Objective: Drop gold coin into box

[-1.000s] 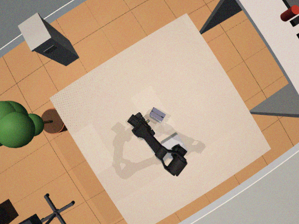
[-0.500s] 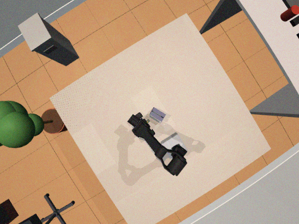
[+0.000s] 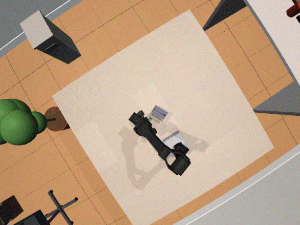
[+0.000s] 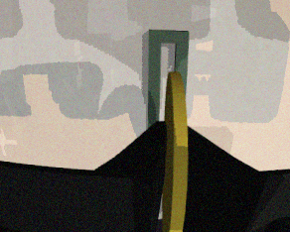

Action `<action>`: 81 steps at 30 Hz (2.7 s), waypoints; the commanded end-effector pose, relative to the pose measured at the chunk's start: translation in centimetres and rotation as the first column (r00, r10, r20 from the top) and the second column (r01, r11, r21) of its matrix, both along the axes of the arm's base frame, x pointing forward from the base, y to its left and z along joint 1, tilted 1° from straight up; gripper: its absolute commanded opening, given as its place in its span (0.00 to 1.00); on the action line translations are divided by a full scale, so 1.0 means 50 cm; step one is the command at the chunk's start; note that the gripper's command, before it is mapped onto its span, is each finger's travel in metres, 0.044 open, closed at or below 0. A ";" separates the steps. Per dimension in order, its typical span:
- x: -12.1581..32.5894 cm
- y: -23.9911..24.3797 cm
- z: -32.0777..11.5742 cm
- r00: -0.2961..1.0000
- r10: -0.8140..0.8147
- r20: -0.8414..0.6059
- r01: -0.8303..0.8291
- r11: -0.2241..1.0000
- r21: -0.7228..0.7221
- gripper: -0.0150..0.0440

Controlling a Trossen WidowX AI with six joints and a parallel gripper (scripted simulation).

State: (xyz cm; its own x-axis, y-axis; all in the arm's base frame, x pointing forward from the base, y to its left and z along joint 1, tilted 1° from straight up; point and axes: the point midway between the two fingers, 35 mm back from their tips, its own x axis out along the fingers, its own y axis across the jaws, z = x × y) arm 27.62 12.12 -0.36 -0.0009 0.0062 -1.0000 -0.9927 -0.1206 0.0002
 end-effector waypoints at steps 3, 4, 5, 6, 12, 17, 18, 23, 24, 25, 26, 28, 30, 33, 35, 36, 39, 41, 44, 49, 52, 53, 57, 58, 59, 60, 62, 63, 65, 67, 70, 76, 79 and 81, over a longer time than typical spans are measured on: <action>0.007 0.001 0.036 1.000 -0.003 0.010 0.003 1.000 0.000 0.25; 0.007 0.001 0.041 1.000 -0.003 0.010 0.003 1.000 0.000 0.25; 0.007 0.001 0.046 1.000 -0.003 0.010 0.003 1.000 0.000 0.25; 0.007 0.001 0.051 1.000 -0.003 0.010 0.003 1.000 0.000 0.25; 0.006 0.001 0.081 1.000 -0.003 0.010 0.003 1.000 0.000 0.25; 0.004 0.000 0.107 1.000 -0.003 0.010 0.003 1.000 0.000 0.25; 0.004 -0.001 0.112 1.000 -0.003 0.010 0.003 1.000 0.000 0.25; 0.001 -0.002 0.138 1.000 -0.003 0.010 0.003 1.000 0.000 0.25; 0.000 -0.003 0.143 1.000 -0.003 0.010 0.003 1.000 0.000 0.25; -0.001 -0.003 0.147 1.000 -0.003 0.010 0.003 1.000 0.000 0.25; -0.001 -0.003 0.150 1.000 -0.003 0.010 0.003 1.000 0.000 0.25; -0.002 -0.003 0.151 1.000 -0.009 0.010 0.009 1.000 0.000 0.25; -0.001 -0.004 0.151 0.998 -0.054 0.010 0.054 0.999 0.001 0.25; -0.001 -0.006 0.151 0.988 -0.157 0.009 0.157 0.988 0.001 0.25; -0.001 -0.007 0.151 0.974 -0.225 0.009 0.225 0.974 0.002 0.25; -0.001 -0.008 0.151 0.966 -0.259 0.008 0.259 0.966 0.002 0.25; 0.000 -0.010 0.151 0.934 -0.357 0.007 0.357 0.934 0.003 0.25; 0.000 -0.011 0.151 0.907 -0.421 0.007 0.421 0.907 0.003 0.25; 0.001 -0.013 0.151 0.859 -0.512 0.006 0.512 0.859 0.004 0.25; 0.001 -0.017 0.151 0.758 -0.652 0.004 0.652 0.758 0.004 0.25; 0.002 -0.019 0.151 0.687 -0.727 0.003 0.727 0.687 0.005 0.25; 0.002 -0.019 0.151 0.661 -0.750 0.003 0.750 0.661 0.005 0.25; 0.002 -0.022 0.152 0.552 -0.834 0.002 0.834 0.552 0.005 0.25; 0.002 -0.023 0.152 0.523 -0.852 0.001 0.852 0.523 0.005 0.25; 0.003 -0.023 0.152 0.493 -0.870 0.001 0.870 0.493 0.005 0.25; 0.003 -0.024 0.152 0.463 -0.886 0.000 0.886 0.463 0.005 0.25; 0.003 -0.025 0.152 0.406 -0.914 0.000 0.914 0.406 0.005 0.25; 0.003 -0.026 0.152 0.391 -0.921 0.000 0.921 0.391 0.005 0.25; 0.003 -0.026 0.152 0.385 -0.923 0.000 0.923 0.385 0.005 0.25; 0.003 -0.026 0.152 0.385 -0.923 0.000 0.923 0.385 0.005 0.25; 0.003 -0.027 0.152 0.385 -0.923 0.000 0.923 0.385 0.005 0.25; 0.012 -0.053 0.152 0.385 -0.923 0.001 0.923 0.385 0.005 0.25; 0.016 -0.069 0.152 0.385 -0.923 0.002 0.923 0.385 0.005 0.25; 0.019 -0.079 0.152 0.385 -0.923 0.002 0.923 0.385 0.005 0.25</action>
